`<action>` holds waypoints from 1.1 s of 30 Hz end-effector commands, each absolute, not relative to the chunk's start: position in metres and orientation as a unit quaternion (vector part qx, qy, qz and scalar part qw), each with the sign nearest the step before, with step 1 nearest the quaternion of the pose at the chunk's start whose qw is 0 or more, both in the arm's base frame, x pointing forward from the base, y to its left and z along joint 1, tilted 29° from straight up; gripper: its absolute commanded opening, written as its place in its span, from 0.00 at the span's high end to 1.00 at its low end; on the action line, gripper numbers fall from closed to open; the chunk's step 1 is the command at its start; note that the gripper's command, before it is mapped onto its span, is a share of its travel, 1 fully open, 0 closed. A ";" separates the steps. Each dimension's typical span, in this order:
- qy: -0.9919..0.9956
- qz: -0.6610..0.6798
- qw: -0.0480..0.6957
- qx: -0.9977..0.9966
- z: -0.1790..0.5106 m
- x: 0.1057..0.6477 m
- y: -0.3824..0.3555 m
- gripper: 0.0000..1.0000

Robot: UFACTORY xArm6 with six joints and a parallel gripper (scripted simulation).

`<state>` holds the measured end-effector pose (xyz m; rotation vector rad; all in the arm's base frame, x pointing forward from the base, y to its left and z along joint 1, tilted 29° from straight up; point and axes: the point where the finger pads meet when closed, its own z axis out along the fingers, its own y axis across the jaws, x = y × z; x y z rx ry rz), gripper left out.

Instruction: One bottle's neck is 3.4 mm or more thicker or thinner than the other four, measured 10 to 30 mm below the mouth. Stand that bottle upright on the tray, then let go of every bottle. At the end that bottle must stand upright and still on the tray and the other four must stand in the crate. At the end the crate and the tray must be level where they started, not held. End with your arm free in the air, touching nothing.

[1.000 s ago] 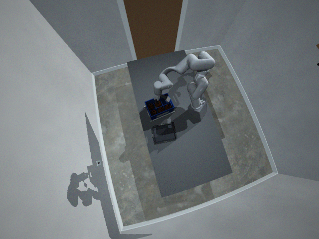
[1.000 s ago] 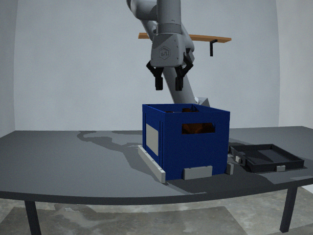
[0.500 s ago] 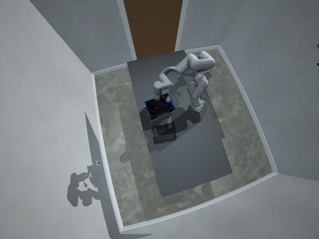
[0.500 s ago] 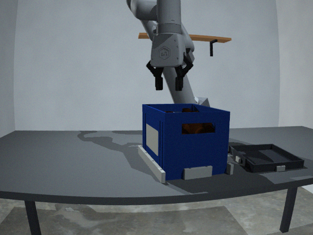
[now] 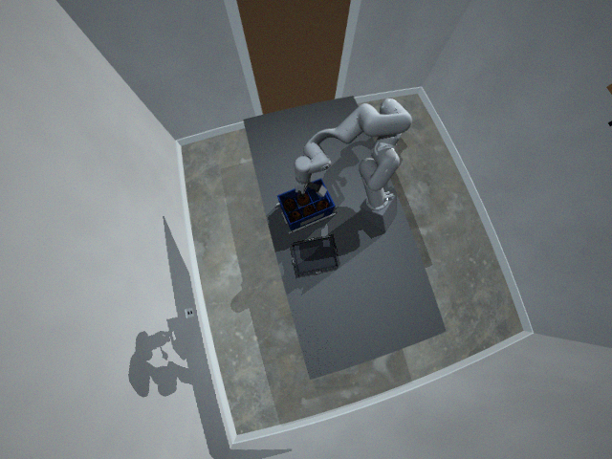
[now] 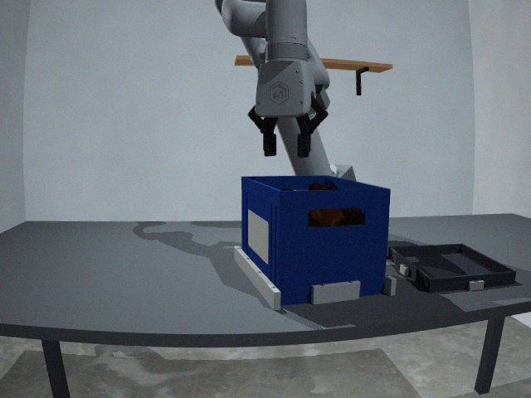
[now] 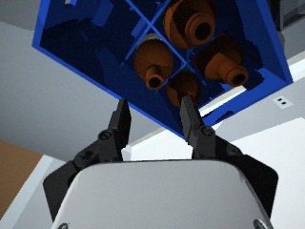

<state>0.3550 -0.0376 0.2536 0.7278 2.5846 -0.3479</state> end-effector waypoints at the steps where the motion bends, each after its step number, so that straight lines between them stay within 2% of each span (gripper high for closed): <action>1: 0.932 -0.125 0.217 0.263 0.254 0.356 -0.038 0.35; 33: 0.932 -0.125 0.217 0.263 0.224 0.368 -0.049 0.35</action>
